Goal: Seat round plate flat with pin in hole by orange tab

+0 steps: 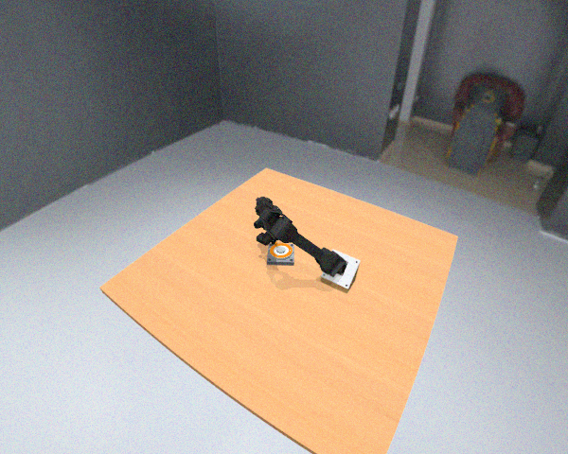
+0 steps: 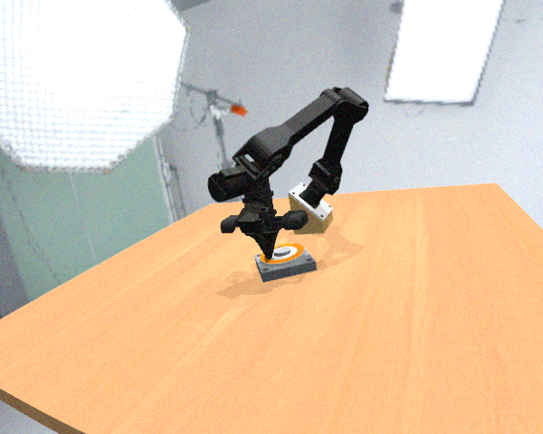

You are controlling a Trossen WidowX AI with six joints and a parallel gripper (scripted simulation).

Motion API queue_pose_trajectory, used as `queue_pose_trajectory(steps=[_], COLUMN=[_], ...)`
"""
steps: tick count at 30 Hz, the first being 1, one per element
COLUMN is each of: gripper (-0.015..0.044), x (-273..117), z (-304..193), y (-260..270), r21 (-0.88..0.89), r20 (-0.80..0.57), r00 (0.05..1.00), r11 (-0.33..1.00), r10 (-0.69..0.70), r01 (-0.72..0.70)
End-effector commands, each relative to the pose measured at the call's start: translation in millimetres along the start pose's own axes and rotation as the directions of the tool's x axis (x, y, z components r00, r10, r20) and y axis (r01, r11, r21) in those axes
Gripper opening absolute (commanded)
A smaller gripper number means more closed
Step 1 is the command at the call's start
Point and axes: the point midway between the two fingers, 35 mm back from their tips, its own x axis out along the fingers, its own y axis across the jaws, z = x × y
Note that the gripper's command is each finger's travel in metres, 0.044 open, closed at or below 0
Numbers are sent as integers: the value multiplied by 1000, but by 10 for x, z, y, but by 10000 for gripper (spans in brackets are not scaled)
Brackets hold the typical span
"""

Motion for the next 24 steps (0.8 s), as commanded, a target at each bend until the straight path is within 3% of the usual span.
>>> queue_pose_trajectory(steps=[1,24], gripper=[0,0], x=[22,18], z=[-24,-140], y=[-70,-243], r21=[1,1], r20=[-9,-9], r00=[1000,1000], r11=[1000,1000], r10=[-10,-10], r01=[10,10])
